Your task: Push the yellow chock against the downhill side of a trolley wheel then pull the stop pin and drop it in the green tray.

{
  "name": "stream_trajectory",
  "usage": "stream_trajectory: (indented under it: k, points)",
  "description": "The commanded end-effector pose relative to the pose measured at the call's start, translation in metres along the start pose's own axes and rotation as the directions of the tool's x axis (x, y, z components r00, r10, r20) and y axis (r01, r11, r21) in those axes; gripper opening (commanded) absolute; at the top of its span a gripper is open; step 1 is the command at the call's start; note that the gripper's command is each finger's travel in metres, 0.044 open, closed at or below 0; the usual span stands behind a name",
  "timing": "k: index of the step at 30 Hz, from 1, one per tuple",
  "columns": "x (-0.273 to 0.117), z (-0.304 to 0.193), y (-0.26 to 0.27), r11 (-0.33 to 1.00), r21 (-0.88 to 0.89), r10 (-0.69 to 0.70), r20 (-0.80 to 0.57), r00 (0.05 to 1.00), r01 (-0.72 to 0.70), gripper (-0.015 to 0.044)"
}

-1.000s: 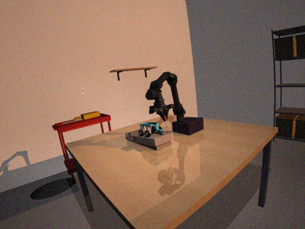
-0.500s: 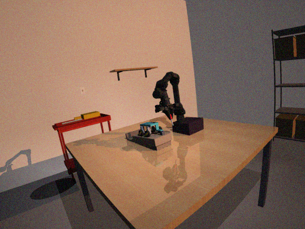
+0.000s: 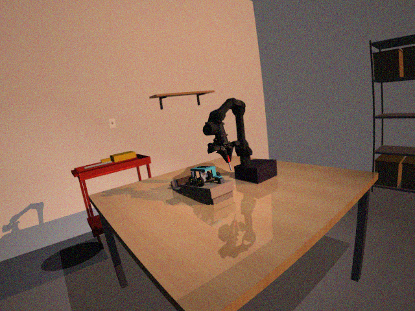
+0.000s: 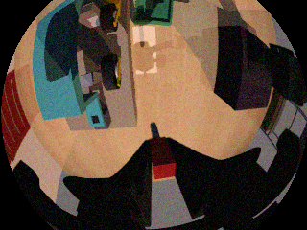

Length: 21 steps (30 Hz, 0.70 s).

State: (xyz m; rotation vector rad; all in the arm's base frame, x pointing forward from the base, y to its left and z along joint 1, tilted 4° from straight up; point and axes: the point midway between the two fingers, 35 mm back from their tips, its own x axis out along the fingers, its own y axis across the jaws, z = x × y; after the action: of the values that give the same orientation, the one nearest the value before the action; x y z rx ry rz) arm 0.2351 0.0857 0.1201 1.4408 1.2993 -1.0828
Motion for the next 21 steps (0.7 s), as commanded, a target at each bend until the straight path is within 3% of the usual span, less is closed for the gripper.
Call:
stream_trajectory:
  k: [1,21]
  points:
    - [-0.002,0.016,-0.001,1.0,-0.002,-0.004,-0.003,1.0,0.004,0.0]
    - [-0.012,0.094,0.001,1.0,-0.003,-0.004,0.005,1.0,0.004,0.0]
